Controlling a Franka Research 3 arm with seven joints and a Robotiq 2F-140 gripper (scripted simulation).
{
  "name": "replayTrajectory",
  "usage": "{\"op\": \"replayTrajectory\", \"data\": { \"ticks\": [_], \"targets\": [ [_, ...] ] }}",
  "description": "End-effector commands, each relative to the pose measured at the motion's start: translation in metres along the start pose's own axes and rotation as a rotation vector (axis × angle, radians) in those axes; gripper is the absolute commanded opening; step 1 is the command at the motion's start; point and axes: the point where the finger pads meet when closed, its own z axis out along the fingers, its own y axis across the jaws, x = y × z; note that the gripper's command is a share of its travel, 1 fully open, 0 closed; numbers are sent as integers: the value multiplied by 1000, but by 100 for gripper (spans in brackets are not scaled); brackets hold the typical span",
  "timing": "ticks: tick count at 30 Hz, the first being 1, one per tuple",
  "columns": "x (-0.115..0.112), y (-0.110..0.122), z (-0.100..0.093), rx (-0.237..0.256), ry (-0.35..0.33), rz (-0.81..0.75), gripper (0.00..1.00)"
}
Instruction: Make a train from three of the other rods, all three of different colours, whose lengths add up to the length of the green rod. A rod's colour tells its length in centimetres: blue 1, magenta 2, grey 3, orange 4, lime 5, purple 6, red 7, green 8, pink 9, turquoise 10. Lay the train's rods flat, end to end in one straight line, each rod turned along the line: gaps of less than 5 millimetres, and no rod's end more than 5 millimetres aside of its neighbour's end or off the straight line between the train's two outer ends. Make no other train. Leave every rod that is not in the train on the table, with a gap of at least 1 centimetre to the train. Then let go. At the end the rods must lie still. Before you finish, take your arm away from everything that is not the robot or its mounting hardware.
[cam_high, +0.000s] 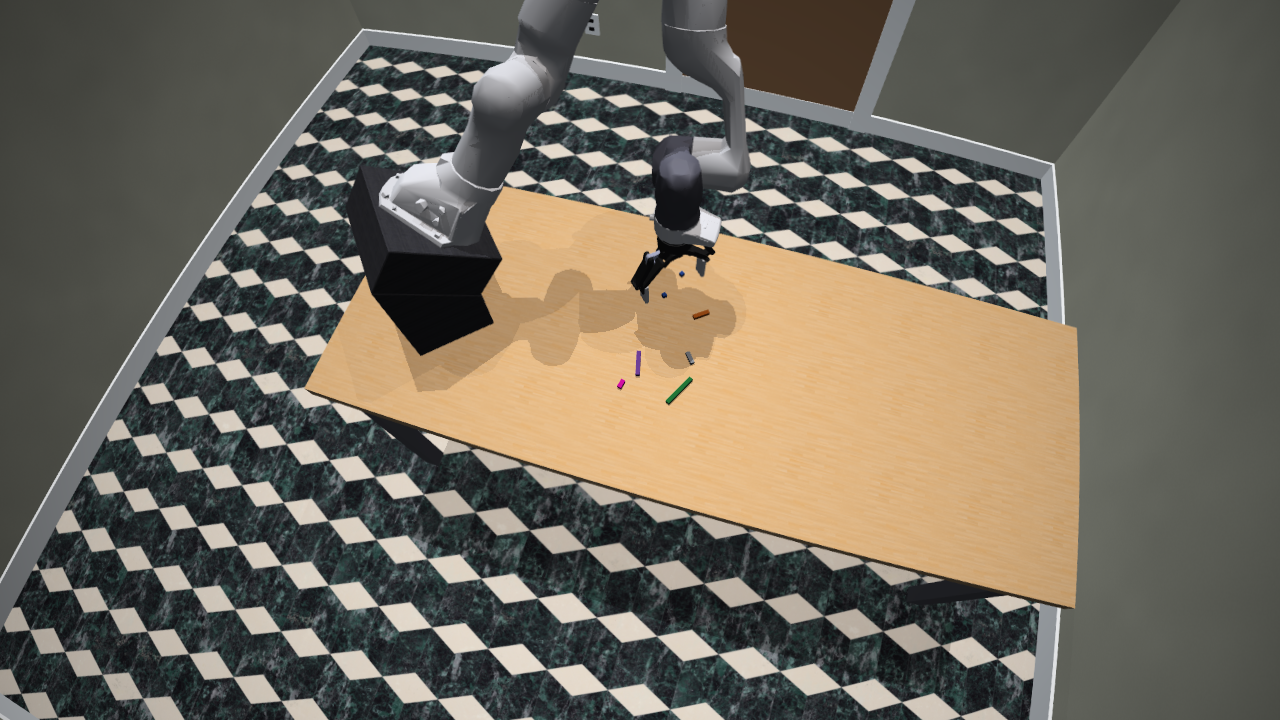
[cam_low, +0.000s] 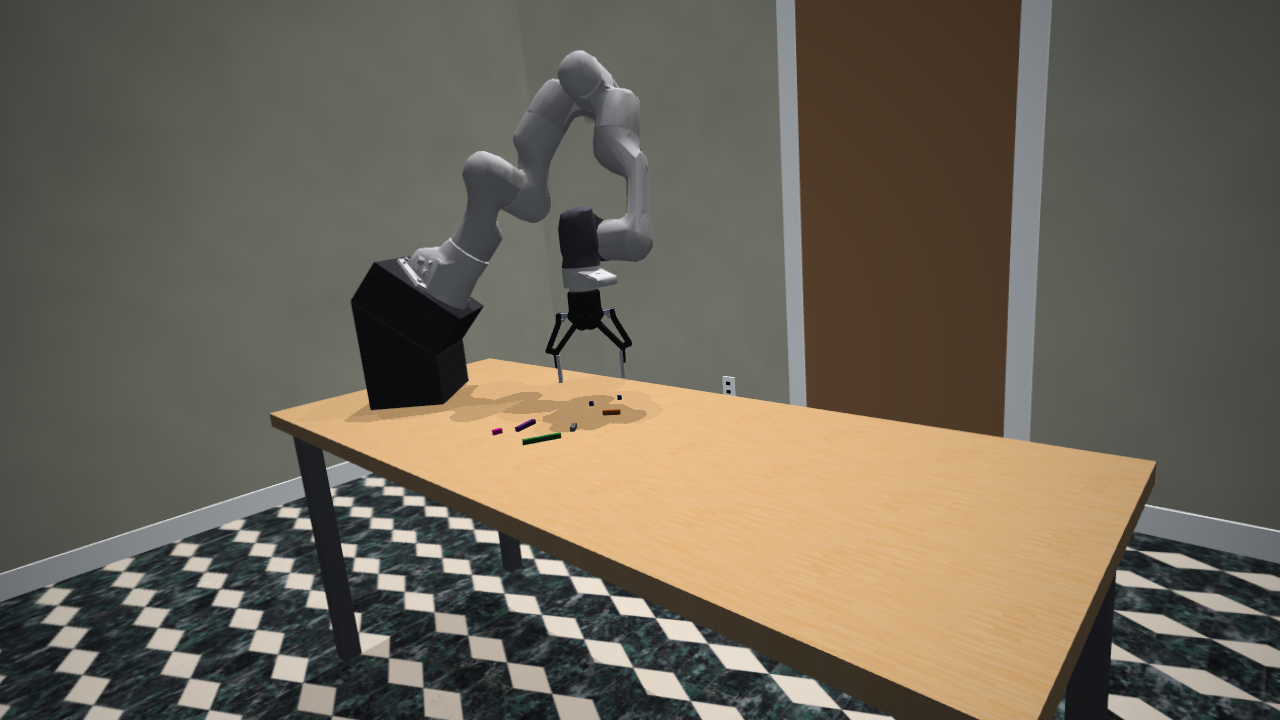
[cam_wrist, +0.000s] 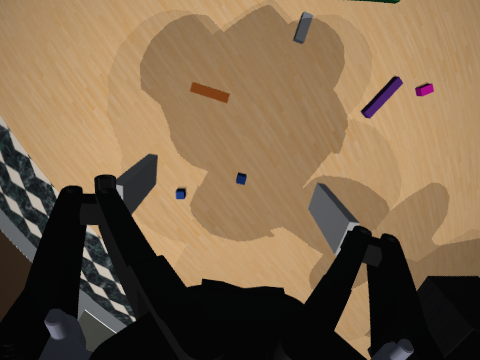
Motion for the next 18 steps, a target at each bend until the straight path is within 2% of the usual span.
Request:
{"op": "replayTrajectory", "data": {
  "ticks": [1, 10, 12, 14, 18],
  "targets": [
    [1, -1, 0, 2, -1, 3, 100],
    [2, -1, 0, 2, -1, 12, 100],
    [4, -3, 0, 3, -2, 65, 100],
    [10, -6, 1, 4, -3, 184, 100],
    [14, -7, 1, 5, -3, 258, 100]
  ]
}}
